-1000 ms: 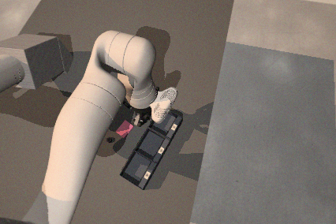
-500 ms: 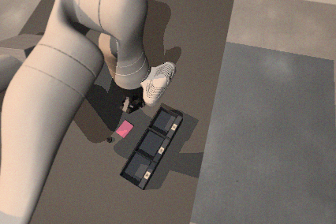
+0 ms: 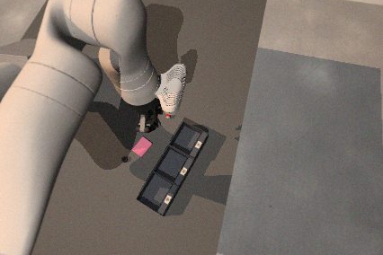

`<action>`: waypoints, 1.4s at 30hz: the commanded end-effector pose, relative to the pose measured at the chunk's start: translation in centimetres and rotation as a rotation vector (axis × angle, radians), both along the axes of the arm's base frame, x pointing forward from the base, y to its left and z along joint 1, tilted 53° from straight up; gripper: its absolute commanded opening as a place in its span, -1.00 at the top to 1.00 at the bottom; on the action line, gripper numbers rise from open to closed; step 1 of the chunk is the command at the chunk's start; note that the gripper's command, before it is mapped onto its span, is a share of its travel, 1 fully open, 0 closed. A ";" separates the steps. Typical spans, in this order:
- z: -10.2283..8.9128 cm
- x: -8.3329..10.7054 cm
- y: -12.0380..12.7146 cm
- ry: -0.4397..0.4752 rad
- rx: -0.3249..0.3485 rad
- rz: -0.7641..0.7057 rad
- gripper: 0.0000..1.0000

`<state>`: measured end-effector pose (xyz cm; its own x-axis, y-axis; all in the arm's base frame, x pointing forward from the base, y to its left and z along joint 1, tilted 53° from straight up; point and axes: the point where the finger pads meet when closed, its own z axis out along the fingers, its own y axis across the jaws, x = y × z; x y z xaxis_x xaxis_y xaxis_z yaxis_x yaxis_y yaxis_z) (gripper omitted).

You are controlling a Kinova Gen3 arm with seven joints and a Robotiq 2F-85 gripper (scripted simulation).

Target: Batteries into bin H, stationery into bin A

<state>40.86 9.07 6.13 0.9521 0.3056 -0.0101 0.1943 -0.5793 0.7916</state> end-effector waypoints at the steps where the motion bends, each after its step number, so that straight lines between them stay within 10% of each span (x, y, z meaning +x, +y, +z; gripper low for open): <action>1: -0.5 -0.9 -3.0 0.088 -0.033 0.052 -0.11; 15: -3.4 -4.1 -11.7 0.544 -0.170 0.417 -0.11; 24: -3.4 -4.1 -11.7 0.806 -0.248 0.628 -0.11; 42: -3.4 -4.1 -11.7 0.806 -0.249 0.628 -0.11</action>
<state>36.74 -2.71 2.74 0.3068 0.6436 -0.7011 0.9260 -0.0315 0.3763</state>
